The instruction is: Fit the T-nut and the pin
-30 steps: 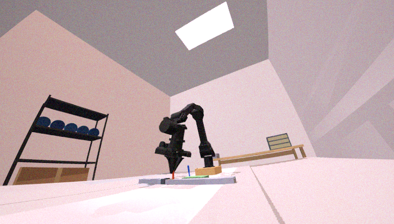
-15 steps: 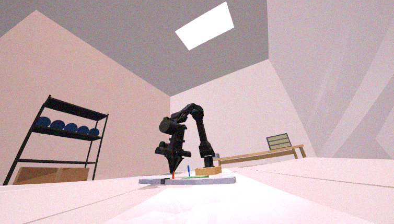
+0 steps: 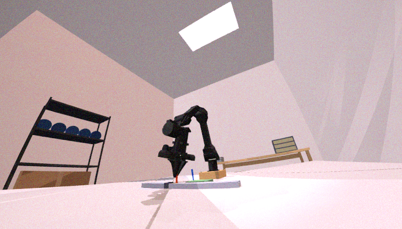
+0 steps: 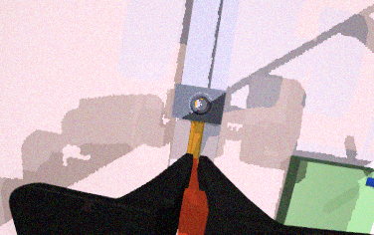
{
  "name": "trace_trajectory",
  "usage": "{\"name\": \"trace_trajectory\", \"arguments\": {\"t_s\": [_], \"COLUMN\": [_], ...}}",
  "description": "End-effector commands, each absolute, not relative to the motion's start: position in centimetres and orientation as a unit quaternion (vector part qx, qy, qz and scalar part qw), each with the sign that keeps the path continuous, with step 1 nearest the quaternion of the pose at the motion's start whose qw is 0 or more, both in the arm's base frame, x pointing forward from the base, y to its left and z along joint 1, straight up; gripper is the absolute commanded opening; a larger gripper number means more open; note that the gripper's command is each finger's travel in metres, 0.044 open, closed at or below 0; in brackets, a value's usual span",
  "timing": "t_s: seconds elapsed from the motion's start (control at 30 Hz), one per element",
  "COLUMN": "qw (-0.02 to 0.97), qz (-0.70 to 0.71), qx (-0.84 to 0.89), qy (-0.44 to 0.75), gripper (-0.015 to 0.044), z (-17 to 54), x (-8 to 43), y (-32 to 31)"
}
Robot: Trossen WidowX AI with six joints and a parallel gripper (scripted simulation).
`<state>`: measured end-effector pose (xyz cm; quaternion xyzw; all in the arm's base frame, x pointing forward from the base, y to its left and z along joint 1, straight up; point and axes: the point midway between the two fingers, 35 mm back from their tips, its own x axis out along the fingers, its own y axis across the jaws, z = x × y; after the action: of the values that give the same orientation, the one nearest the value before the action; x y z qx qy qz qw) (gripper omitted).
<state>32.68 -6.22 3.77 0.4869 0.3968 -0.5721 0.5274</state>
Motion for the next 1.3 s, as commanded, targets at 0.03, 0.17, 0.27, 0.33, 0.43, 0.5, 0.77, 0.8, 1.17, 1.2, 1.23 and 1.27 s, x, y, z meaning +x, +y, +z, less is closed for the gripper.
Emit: {"name": "trace_trajectory", "arguments": {"t_s": [0.03,0.17,0.27,0.33,0.43,0.5,0.77,0.8,1.17,1.2,1.23,1.27], "qw": [0.530,0.530,0.527,0.527,0.527,0.527,0.527,0.527,0.519,0.517,0.515,0.514], "qz": [-0.571,-0.571,-0.572,-0.572,-0.572,-0.572,-0.572,-0.572,-0.536,-0.524,-0.511,-0.501], "qx": [0.486,0.486,0.487,0.487,0.487,0.487,0.487,0.487,0.490,0.492,0.494,0.496], "qy": [0.396,0.396,0.397,0.397,0.397,0.397,0.397,0.397,0.451,0.465,0.479,0.489], "gripper": [-0.0150,-0.0150,-0.0150,-0.0150,-0.0150,-0.0150,0.0034,0.0060,0.0276,0.0302,0.0329,0.0355], "z": [3.8,3.8,3.8,3.8,3.8,3.8,3.8,3.8,8.3,9.7,11.1,12.2], "x": [32.7,32.7,32.7,32.7,32.7,32.7,32.7,32.7,33.0,33.0,32.9,32.7], "y": [-6.3,-6.3,-6.2,-6.2,-6.2,-6.2,-6.2,-6.2,-6.6,-6.7,-6.8,-6.9]}}
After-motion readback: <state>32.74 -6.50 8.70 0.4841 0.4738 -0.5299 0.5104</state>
